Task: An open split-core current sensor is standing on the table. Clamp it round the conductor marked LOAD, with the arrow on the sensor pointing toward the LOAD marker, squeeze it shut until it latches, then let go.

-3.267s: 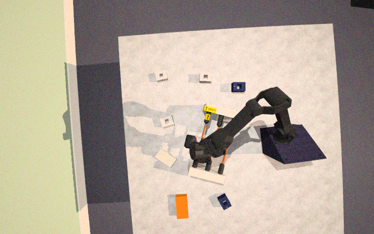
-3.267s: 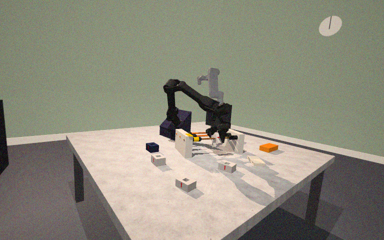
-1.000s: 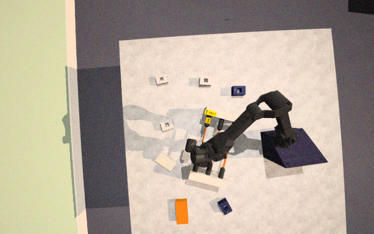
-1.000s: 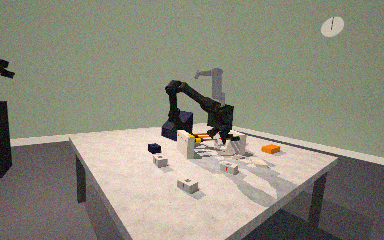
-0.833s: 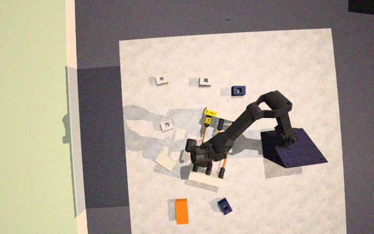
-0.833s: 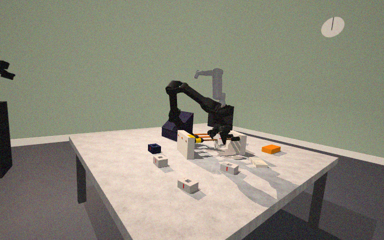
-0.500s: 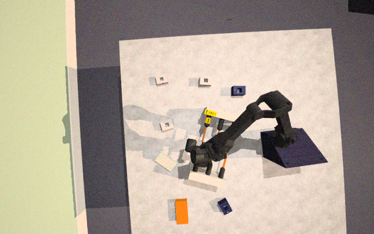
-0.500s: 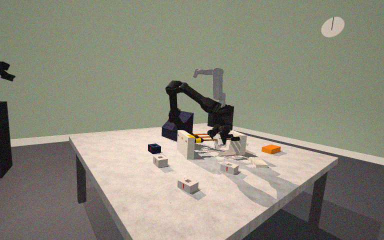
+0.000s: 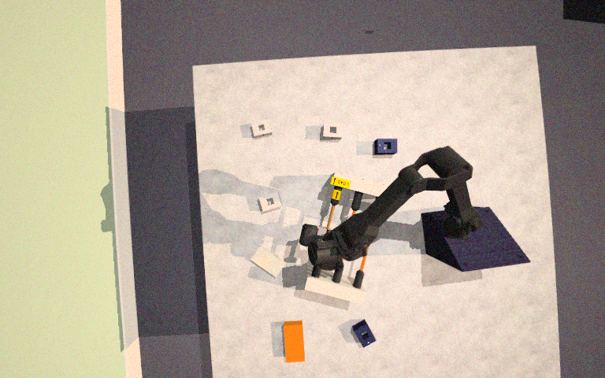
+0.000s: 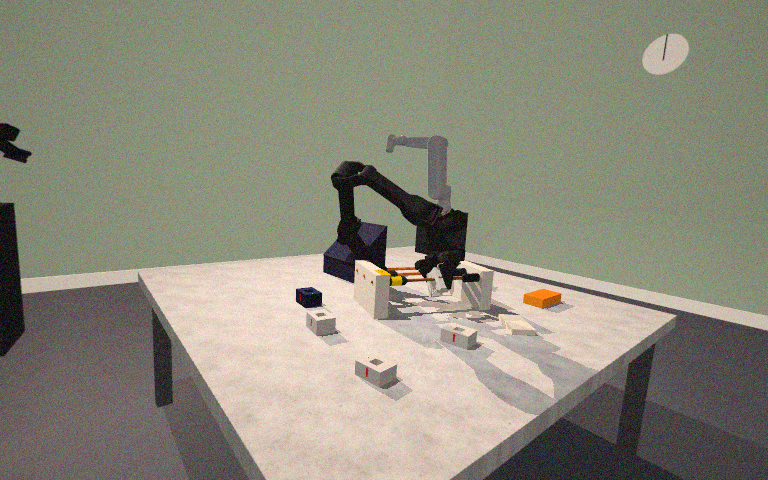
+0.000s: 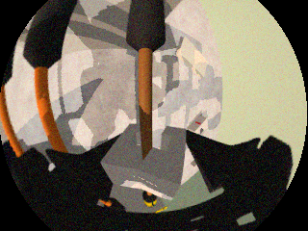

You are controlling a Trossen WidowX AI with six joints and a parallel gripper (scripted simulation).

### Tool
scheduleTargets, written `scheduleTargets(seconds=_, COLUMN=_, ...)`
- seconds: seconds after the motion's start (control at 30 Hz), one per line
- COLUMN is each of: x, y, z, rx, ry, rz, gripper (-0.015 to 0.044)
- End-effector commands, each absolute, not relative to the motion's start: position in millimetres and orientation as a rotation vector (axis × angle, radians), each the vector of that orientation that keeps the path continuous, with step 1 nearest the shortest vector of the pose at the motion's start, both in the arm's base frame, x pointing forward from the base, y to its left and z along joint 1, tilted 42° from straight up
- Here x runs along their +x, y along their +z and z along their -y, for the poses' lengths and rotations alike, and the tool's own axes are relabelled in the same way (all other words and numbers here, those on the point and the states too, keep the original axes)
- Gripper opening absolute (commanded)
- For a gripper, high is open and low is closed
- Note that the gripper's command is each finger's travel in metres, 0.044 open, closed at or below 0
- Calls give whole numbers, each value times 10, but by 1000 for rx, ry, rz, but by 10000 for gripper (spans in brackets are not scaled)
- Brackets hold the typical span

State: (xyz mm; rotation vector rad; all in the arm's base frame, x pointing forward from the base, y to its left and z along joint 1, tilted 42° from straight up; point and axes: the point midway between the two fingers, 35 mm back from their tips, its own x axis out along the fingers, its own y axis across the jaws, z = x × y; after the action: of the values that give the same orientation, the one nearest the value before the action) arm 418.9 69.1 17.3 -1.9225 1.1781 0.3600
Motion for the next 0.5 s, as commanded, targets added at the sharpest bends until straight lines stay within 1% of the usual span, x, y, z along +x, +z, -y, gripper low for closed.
scheduleTargets(seconds=0.0, x=4212, y=196, z=-701, rx=-1921, ry=347, rz=-1169, gripper=0)
scheduleTargets(seconds=0.47, x=4229, y=168, z=-743, rx=-1845, ry=435, rz=-1290, gripper=0)
